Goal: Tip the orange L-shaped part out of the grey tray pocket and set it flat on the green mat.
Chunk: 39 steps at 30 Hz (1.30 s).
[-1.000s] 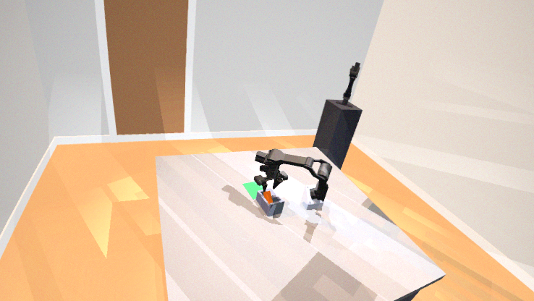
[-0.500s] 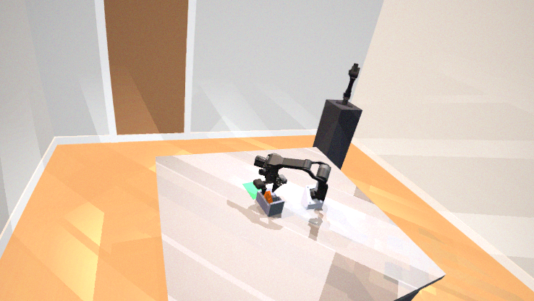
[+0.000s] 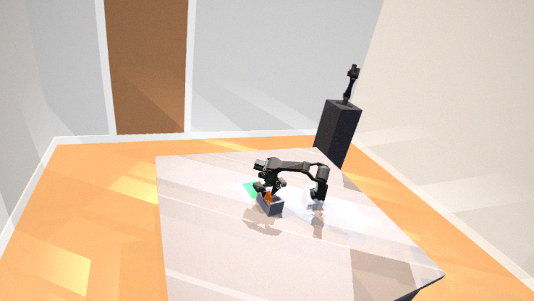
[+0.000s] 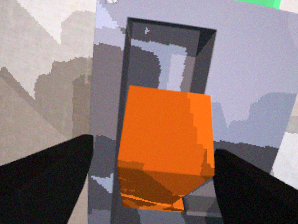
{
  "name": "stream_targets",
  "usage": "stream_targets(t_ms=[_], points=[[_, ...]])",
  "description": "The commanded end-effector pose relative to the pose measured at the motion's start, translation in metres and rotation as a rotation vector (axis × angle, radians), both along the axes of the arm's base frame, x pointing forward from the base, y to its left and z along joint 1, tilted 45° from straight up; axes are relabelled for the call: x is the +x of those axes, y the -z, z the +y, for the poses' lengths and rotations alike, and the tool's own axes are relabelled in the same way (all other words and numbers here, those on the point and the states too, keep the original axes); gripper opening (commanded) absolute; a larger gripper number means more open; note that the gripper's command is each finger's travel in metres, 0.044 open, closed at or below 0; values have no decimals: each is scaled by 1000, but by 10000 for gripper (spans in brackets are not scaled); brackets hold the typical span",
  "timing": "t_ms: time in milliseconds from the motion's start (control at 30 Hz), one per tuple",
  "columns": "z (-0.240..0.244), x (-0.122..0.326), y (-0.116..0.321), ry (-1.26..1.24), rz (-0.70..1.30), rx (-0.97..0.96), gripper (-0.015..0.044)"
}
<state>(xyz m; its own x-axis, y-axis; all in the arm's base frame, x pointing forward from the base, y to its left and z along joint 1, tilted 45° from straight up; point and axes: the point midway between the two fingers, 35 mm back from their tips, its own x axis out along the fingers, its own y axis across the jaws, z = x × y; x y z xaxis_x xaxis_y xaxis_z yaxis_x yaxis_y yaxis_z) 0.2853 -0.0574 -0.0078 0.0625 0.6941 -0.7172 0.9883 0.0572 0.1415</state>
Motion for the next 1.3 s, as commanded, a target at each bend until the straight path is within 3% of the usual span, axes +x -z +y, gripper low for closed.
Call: stream_targets(t_ms=[0, 67, 400, 500, 1267], points=[[0, 0, 0, 0, -2, 0, 201], [0, 0, 0, 0, -2, 0, 149], [0, 0, 0, 0, -2, 0, 82], [0, 0, 0, 0, -2, 0, 3], [-18, -2, -18, 5, 1, 4, 0]])
